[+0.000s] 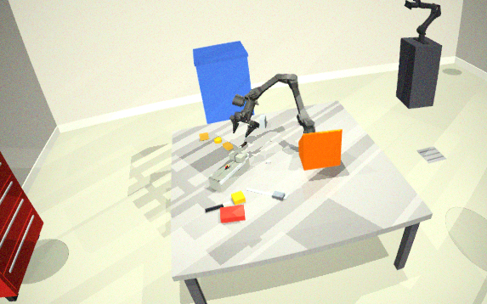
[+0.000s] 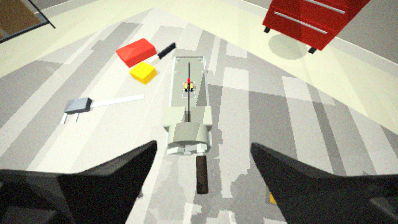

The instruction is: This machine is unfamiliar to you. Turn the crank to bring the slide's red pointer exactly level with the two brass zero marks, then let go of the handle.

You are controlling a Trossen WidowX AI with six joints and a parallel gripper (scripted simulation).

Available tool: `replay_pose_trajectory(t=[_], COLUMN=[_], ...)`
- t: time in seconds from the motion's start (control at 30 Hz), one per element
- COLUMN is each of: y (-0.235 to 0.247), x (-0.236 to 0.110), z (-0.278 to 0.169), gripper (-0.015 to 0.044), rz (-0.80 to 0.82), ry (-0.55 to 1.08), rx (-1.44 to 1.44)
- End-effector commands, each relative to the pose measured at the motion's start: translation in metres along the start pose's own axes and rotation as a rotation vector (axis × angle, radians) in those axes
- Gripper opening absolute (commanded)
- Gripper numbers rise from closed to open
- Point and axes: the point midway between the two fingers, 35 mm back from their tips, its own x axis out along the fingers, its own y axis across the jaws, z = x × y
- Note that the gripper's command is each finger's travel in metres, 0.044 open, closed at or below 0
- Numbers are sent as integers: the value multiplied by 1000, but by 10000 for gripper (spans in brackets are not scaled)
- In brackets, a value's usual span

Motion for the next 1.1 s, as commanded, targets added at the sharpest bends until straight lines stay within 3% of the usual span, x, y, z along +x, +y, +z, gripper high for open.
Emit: replay_pose_trajectory(t=[0.0,0.2,0.47,1.07], y=[-1,-1,-2,-3], x=[-9,-6,26,42], z=[-2,-5,-36,-50], gripper=[440,440,440,440], rz=[16,16,15,15], ry=[-34,-34,-32,-31], rx=[-50,-50,-51,-52])
